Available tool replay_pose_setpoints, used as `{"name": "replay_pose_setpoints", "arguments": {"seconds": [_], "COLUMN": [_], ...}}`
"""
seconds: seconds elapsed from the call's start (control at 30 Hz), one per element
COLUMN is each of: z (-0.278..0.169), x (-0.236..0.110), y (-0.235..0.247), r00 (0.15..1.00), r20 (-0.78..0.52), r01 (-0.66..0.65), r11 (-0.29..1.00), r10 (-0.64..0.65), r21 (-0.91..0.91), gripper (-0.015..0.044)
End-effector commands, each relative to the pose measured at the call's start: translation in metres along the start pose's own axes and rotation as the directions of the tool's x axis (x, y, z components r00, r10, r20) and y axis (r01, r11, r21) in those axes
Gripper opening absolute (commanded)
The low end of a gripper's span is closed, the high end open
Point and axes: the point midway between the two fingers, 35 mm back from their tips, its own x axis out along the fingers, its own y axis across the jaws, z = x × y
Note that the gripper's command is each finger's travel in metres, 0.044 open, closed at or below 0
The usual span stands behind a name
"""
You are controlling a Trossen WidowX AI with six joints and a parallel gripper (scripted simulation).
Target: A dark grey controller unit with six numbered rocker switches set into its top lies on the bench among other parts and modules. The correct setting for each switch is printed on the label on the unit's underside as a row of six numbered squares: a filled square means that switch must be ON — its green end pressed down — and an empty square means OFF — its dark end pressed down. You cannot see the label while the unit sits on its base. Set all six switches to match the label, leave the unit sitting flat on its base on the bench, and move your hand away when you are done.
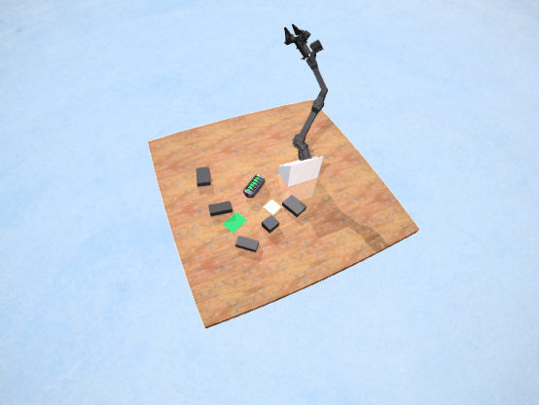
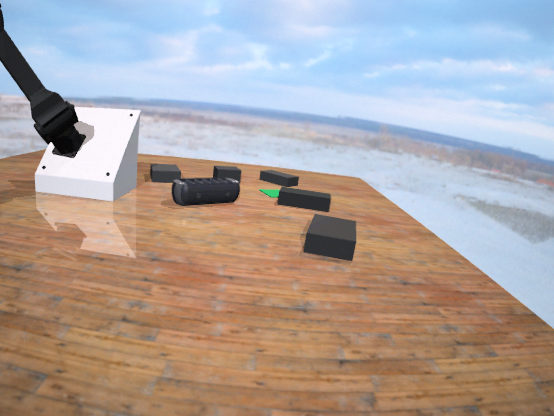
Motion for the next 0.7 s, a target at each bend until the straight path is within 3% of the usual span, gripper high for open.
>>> {"name": "replay_pose_setpoints", "arguments": {"seconds": [0.0,0.13,0.47,0.67], "z": [0.000,-0.010,-0.141,-0.218], "x": [0.000,0.002,0.025,0.026], "y": [0.000,0.004,0.068,0.134], "r00": [1.000,1.000,0.939,0.841], "r20": [0.000,-0.025,-0.298,-0.425], "r01": [0.000,-0.009,-0.013,0.051], "r11": [1.000,0.999,0.882,0.733], "r10": [0.000,0.010,0.173,0.334], "r21": [0.000,0.034,0.471,0.678], "gripper": [0.0374,0.0269,0.0006,0.0000]}}
